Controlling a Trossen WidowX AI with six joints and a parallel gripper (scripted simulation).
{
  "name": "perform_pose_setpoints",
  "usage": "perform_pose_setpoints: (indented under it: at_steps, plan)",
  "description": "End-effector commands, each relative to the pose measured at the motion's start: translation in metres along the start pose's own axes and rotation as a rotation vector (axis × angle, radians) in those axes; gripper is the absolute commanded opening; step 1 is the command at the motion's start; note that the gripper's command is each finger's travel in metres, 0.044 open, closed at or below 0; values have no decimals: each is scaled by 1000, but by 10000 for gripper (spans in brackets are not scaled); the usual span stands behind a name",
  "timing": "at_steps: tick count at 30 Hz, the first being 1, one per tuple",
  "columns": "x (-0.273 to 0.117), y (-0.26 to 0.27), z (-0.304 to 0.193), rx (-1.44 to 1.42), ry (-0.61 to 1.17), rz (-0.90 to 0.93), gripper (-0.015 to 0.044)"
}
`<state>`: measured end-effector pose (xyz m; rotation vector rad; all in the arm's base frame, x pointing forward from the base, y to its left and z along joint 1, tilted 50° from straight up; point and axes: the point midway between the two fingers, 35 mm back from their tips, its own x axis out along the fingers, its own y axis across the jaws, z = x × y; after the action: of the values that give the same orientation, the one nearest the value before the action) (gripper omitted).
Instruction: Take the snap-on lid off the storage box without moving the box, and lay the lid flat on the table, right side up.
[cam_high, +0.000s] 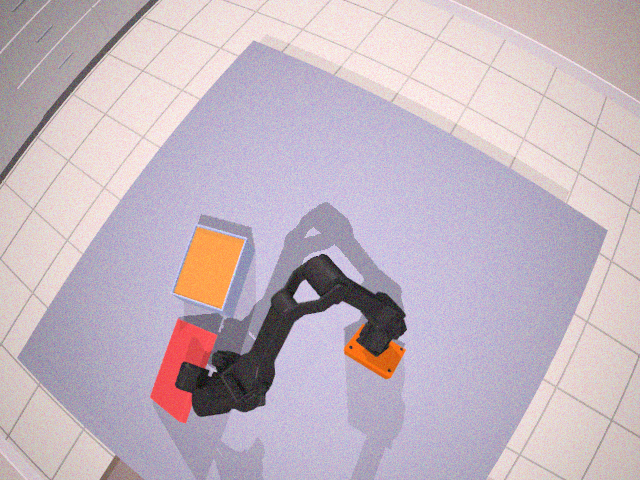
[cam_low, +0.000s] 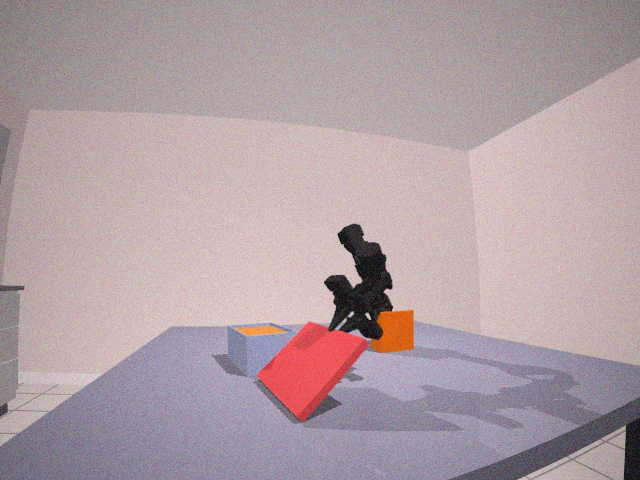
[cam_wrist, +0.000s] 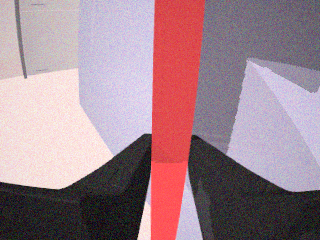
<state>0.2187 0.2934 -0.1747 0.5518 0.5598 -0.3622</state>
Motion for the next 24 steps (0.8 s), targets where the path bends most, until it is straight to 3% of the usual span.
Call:
perform_pose_setpoints:
  at_steps: [1, 24]
  plan:
    - [4, -7, 1, -16, -6, -5, 0]
    - [16, -21, 1, -16, -7, -4, 0]
